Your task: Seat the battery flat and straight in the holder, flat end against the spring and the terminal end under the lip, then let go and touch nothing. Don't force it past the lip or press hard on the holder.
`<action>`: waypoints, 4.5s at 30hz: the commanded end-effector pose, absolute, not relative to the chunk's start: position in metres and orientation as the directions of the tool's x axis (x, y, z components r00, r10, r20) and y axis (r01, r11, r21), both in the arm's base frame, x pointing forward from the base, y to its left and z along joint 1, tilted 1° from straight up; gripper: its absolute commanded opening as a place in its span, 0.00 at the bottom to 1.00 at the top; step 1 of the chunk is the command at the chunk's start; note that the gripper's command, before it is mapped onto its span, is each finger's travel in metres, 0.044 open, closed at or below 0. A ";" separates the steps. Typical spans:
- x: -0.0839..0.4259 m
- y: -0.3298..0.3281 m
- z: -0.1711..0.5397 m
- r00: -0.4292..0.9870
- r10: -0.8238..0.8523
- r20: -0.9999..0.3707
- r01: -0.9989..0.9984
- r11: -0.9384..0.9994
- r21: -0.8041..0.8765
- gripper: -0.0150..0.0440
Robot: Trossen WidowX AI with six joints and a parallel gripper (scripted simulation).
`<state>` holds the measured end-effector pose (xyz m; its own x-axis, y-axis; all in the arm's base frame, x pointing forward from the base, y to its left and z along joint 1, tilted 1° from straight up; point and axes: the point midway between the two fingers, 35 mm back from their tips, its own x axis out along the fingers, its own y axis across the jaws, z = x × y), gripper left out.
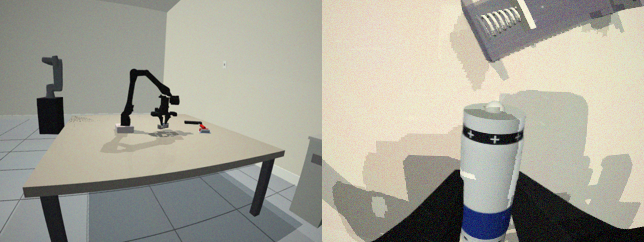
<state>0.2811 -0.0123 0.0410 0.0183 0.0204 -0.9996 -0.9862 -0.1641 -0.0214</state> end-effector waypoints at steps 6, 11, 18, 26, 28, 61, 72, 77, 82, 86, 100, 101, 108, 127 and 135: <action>0.285 -0.004 0.056 0.028 0.021 -0.999 -0.997 -0.073 -0.030 0.39; 0.291 0.012 0.062 0.028 0.025 -0.999 -0.993 0.118 -0.025 0.39; 0.297 0.035 0.070 0.028 0.027 -0.999 -0.926 0.377 -0.016 0.39; 0.301 0.061 0.079 0.030 0.029 -0.999 -0.779 0.628 -0.005 0.39; 0.302 0.068 0.081 0.030 0.029 -0.999 -0.731 0.683 -0.002 0.39; 0.307 0.087 0.046 0.223 0.185 -0.957 -0.619 0.785 0.008 0.39; 0.307 0.086 0.042 0.253 0.214 -0.943 -0.619 0.785 0.011 0.39; 0.306 0.085 0.039 0.277 0.233 -0.932 -0.619 0.786 0.013 0.39; 0.306 0.085 0.036 0.300 0.253 -0.920 -0.618 0.786 0.015 0.39; 0.305 0.084 0.034 0.318 0.268 -0.909 -0.618 0.786 0.015 0.39; 0.302 0.082 0.029 0.380 0.319 -0.868 -0.621 0.783 0.016 0.39; 0.301 0.081 0.028 0.384 0.323 -0.865 -0.622 0.783 0.016 0.39; 0.299 0.080 0.026 0.406 0.343 -0.847 -0.625 0.781 0.016 0.39; 0.286 0.070 0.022 0.404 0.346 -0.847 -0.626 0.779 0.019 0.39; 0.282 0.067 0.022 0.402 0.342 -0.849 -0.626 0.779 0.018 0.39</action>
<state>0.2877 0.0702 0.0243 0.4091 0.3492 -0.8430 -0.6290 0.7772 0.0167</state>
